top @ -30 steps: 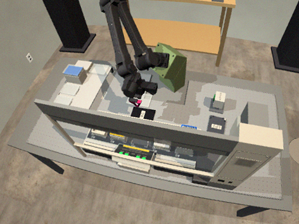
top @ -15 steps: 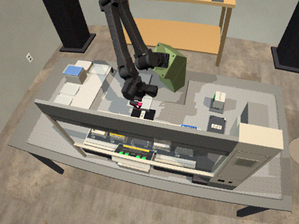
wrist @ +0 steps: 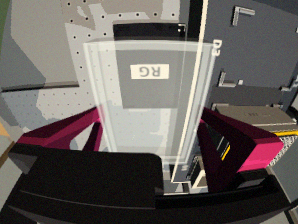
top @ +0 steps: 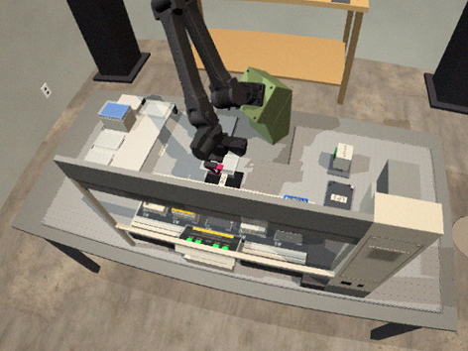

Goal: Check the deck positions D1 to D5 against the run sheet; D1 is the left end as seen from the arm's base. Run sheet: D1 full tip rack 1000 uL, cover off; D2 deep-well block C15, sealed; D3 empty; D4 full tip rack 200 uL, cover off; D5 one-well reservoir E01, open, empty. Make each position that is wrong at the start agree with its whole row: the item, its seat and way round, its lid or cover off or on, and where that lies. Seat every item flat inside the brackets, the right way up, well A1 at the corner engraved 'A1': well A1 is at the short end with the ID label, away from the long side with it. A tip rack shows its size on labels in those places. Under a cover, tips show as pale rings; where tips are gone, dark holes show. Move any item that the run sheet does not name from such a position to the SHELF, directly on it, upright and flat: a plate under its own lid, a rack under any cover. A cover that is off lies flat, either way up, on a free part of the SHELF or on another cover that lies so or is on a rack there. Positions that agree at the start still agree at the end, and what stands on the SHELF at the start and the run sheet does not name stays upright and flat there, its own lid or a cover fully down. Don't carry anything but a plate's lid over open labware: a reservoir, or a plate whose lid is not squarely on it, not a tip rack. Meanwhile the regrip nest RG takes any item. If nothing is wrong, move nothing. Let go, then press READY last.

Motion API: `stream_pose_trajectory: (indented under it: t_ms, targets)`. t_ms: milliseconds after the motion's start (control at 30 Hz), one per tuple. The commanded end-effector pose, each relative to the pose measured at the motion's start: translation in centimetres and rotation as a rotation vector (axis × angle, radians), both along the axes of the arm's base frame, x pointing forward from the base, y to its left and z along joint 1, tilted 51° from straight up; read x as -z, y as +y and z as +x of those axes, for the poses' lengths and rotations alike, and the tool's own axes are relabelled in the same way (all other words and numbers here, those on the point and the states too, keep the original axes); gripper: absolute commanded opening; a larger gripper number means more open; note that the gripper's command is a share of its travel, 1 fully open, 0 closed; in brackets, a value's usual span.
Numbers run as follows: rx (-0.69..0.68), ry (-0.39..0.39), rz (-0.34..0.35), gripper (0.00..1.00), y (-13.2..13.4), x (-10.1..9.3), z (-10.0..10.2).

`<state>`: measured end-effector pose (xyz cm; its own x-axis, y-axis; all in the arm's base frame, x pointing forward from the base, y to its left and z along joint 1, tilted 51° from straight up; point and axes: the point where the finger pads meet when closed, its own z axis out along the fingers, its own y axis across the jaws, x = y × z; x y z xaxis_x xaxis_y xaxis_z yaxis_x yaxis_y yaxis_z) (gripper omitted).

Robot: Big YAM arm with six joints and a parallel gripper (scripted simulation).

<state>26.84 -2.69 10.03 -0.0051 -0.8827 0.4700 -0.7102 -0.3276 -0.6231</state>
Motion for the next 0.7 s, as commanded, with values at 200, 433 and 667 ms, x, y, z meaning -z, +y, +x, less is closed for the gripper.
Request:
stream_pose_trajectory:
  t_ms: [200, 433, 667]
  targets:
    - [-0.007, 0.009, -0.018, 0.00, -0.7, 1.0, 1.0]
    - [-0.007, 0.010, -0.018, 0.00, -1.1, 1.7, 1.7]
    - [-0.007, 0.011, -0.018, 0.00, -1.4, 2.3, 2.3]
